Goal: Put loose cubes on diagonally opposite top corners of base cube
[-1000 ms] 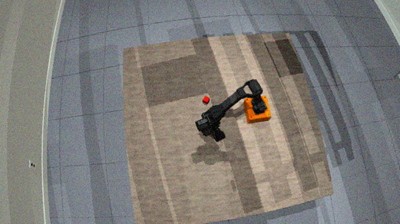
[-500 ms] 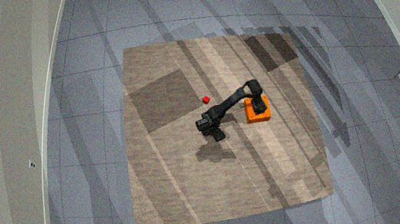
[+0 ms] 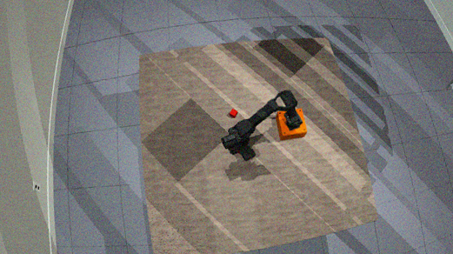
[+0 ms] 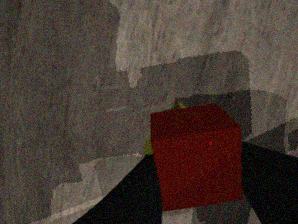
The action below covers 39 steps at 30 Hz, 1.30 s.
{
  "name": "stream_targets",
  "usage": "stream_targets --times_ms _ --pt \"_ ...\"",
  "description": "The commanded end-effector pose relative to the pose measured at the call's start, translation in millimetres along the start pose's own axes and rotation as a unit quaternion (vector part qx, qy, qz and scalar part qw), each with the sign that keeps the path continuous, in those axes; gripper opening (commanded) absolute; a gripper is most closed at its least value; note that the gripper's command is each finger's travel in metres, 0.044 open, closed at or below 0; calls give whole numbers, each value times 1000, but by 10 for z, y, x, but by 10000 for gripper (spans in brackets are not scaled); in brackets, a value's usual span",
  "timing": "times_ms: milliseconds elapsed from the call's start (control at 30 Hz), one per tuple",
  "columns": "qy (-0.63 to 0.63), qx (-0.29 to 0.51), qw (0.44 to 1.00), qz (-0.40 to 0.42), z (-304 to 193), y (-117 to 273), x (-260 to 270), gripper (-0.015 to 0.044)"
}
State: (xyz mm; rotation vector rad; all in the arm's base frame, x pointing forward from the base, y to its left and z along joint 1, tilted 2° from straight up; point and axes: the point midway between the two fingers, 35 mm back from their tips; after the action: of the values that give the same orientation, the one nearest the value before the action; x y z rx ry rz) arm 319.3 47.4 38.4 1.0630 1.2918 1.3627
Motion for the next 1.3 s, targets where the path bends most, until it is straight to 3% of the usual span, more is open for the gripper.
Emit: stream_targets --times_ms 0,1267 --pt "-1 1 1000 -2 -4 -13 -8 205" --pt "0 0 1000 0 2 283 1 205"
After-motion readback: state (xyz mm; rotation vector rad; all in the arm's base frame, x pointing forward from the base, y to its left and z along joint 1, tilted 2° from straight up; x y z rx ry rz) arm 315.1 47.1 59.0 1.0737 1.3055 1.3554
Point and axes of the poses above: the point midway between the two fingers, 35 mm back from their tips, its own y axis back along the fingers, its own x axis across the jaws, z = x × y, and after that the axes turned 1 degree about -y, right-handed
